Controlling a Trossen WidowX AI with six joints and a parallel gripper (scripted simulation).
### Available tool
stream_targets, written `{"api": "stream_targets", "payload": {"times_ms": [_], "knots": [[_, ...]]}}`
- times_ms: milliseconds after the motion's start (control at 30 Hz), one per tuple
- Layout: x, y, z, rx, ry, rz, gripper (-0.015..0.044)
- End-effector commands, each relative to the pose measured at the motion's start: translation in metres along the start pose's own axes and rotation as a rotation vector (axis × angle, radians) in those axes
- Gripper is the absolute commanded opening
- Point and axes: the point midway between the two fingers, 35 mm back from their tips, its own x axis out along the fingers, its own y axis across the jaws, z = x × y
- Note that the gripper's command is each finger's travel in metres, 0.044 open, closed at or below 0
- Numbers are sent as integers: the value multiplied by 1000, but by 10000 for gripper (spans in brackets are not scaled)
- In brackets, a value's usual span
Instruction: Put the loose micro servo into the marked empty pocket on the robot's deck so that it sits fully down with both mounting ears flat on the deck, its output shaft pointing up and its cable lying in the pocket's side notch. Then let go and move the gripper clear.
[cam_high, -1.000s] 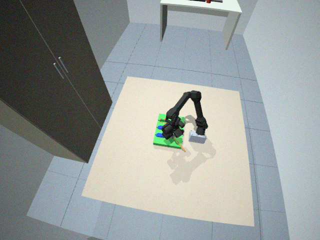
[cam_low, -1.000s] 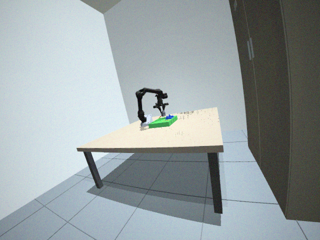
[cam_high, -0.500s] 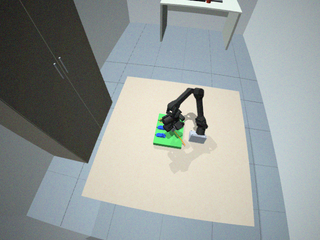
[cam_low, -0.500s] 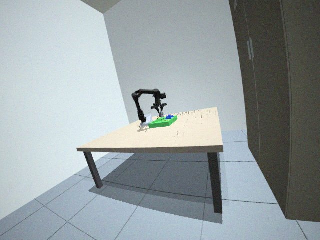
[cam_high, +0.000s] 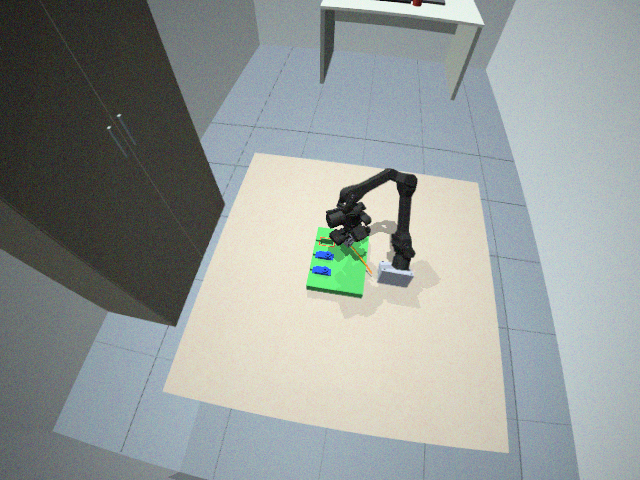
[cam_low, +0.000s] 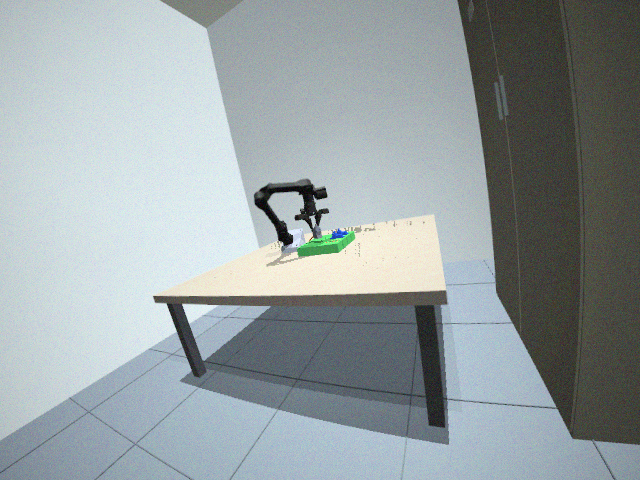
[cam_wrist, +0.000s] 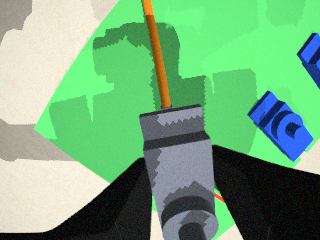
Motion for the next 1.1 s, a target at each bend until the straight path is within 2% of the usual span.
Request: {"api": "stream_targets", "payload": {"times_ms": [0,200,1067], "knots": [[-2,9,-7,-4,7,-4,0],[-2,9,-7,81,7,-5,0],[-2,9,-7,983,4,-8,0]]}}
